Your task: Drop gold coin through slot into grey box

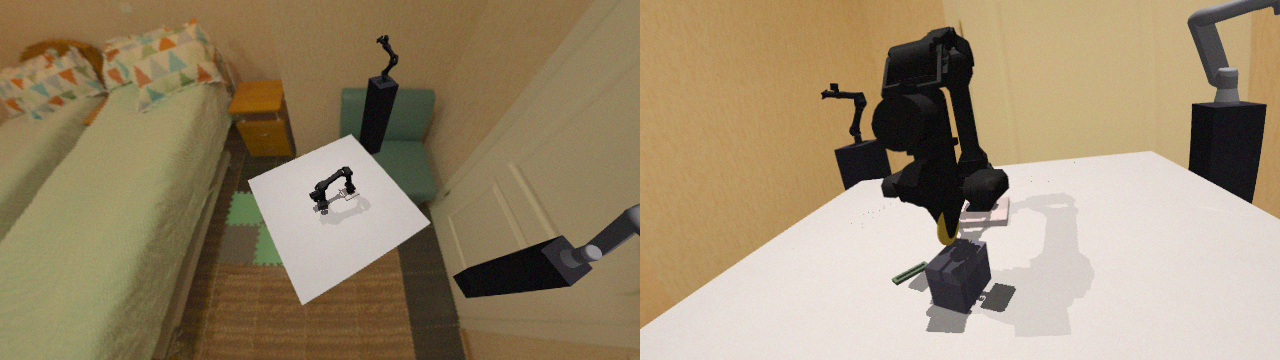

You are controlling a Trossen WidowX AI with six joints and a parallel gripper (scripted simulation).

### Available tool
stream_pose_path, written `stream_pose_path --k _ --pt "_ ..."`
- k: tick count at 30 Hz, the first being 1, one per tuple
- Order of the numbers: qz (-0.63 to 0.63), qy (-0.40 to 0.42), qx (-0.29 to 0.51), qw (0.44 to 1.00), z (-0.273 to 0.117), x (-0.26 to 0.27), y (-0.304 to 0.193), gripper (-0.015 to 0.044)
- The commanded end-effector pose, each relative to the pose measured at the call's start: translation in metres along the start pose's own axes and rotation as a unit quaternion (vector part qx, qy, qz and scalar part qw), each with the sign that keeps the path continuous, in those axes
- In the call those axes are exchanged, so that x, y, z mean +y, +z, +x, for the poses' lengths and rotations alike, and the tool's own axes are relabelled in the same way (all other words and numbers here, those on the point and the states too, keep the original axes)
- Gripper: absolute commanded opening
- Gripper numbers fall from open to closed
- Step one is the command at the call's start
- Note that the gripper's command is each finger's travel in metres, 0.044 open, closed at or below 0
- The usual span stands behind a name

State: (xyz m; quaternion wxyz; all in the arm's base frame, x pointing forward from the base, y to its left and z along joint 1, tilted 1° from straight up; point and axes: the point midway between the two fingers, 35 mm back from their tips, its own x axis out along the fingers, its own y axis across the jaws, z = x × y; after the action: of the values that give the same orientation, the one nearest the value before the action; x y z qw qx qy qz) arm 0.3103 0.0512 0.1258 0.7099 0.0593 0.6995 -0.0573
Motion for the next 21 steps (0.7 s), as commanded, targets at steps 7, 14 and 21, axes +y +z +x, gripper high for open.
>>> stream_pose_path --k 7,14,21 --pt "0.0 0.0 0.0 1.0 0.0 0.0 0.0 0.0" --pt "0.0 0.0 0.0 1.0 -0.0003 0.0014 0.0002 0.0" --pt "0.004 0.0 0.0 1.0 -0.0015 0.0064 0.0016 0.0"
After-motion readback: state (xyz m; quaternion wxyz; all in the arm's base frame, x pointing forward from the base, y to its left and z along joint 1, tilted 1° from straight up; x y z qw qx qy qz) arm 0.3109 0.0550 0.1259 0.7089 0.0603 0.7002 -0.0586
